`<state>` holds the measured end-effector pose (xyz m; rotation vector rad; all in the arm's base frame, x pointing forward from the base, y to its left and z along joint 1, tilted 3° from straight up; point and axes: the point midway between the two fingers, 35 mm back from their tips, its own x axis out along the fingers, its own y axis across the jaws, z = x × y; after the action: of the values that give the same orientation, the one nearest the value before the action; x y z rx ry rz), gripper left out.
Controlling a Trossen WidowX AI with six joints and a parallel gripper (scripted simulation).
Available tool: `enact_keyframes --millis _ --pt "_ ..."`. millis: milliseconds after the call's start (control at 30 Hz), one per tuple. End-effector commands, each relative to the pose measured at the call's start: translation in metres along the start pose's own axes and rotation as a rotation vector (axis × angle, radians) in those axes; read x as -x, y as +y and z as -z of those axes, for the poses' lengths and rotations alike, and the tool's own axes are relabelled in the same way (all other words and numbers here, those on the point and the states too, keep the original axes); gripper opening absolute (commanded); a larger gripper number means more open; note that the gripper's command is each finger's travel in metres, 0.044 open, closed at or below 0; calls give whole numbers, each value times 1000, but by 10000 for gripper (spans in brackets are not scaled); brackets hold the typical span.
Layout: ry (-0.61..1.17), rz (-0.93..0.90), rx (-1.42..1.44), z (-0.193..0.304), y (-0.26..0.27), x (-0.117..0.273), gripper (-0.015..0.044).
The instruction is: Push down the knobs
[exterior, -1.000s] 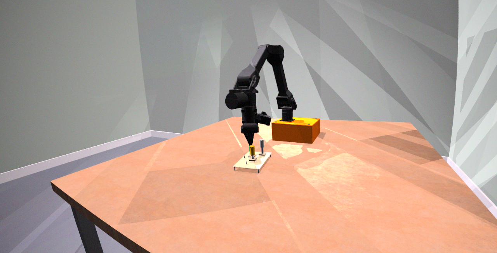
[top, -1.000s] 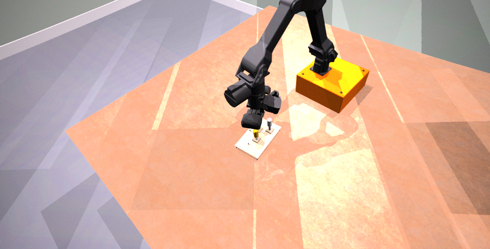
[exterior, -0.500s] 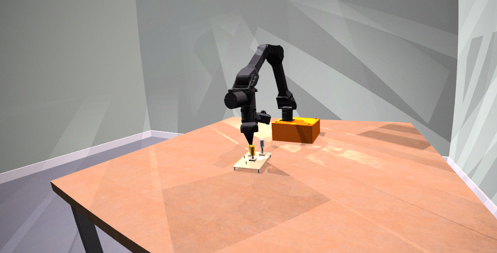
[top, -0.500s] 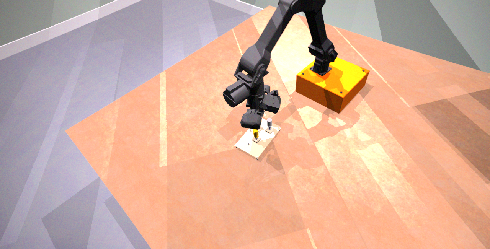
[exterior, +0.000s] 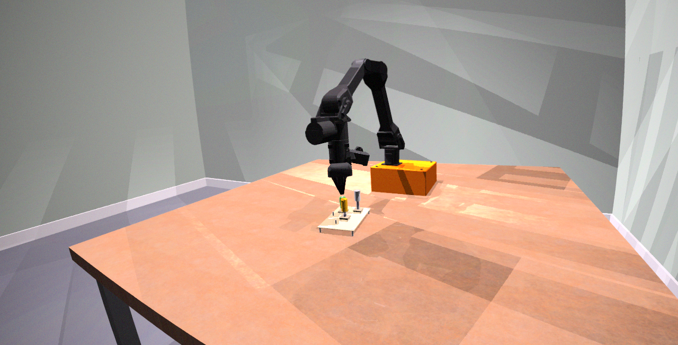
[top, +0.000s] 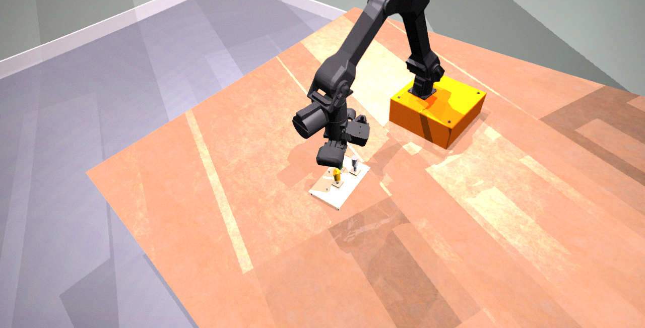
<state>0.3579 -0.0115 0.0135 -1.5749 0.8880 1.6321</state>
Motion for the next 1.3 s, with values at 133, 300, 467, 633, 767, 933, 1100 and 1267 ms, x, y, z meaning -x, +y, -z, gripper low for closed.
enact_keyframes --millis 133,300,467,633,767,933,1100,1267 --pt "4 11 -9 1 -2 1 157" --pt "33 86 -80 9 -17 13 26" --pt "28 92 -225 9 -19 15 0" --pt "19 91 -398 8 -20 16 0" --pt "11 90 -535 8 -21 17 0" --pt "2 88 -708 7 -23 18 0" --pt "-5 85 -881 7 -24 19 0" --pt "-13 82 -1055 7 -26 21 0"
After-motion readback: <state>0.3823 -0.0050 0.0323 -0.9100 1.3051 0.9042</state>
